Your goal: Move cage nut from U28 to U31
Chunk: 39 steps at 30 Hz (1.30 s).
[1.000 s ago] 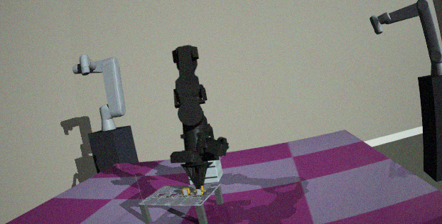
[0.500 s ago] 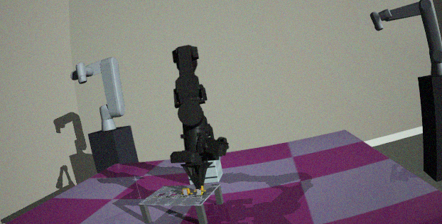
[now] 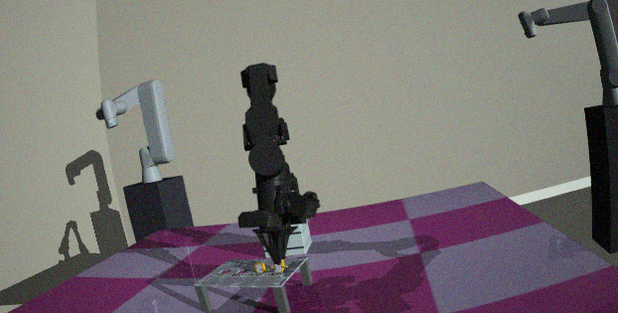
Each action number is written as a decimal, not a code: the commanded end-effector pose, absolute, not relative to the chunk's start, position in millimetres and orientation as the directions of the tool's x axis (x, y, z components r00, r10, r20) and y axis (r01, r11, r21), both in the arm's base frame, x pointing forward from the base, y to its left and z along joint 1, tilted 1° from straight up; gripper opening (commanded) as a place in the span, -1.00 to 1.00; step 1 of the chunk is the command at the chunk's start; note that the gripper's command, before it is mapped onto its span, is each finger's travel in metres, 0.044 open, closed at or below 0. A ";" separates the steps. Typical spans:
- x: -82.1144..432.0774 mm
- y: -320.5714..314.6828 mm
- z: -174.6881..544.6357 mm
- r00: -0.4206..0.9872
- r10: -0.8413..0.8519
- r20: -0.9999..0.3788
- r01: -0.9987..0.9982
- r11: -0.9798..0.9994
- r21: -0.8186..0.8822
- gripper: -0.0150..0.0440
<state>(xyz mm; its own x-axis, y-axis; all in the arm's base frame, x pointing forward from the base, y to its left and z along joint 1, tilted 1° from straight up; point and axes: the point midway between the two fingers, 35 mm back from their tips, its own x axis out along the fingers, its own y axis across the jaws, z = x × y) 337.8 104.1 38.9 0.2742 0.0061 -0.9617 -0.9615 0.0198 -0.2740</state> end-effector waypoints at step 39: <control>341.1 105.7 47.7 0.284 0.016 -0.959 -0.959 0.018 -0.284 -0.37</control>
